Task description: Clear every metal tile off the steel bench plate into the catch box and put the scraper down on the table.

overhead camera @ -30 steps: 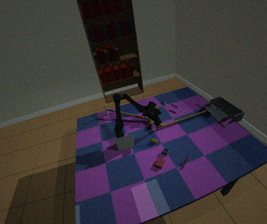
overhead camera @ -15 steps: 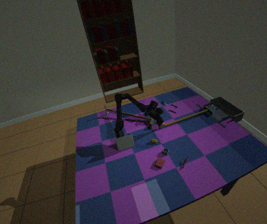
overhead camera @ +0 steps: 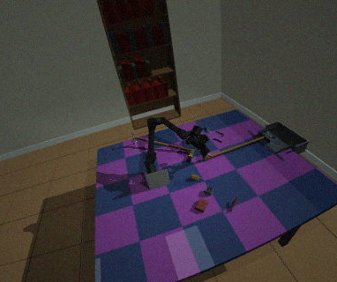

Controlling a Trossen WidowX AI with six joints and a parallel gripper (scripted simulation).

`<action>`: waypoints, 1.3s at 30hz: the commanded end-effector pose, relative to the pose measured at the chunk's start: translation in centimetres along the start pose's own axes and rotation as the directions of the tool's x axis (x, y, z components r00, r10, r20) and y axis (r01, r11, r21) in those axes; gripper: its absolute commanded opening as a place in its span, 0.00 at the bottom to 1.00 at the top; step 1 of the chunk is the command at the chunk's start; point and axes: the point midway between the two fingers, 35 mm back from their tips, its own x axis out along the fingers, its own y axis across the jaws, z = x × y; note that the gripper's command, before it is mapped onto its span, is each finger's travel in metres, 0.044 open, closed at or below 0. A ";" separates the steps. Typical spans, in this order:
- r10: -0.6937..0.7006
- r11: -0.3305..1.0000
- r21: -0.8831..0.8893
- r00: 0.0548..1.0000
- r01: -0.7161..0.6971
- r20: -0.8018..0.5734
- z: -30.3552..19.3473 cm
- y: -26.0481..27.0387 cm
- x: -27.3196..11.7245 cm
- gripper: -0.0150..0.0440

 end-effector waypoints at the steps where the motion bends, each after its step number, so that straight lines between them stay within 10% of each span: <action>1: -0.001 1.000 -0.005 1.000 0.001 0.011 0.8 0.1 0.2 0.25; 39: 0.000 1.000 -0.008 1.000 0.000 0.013 5.8 0.1 3.5 0.25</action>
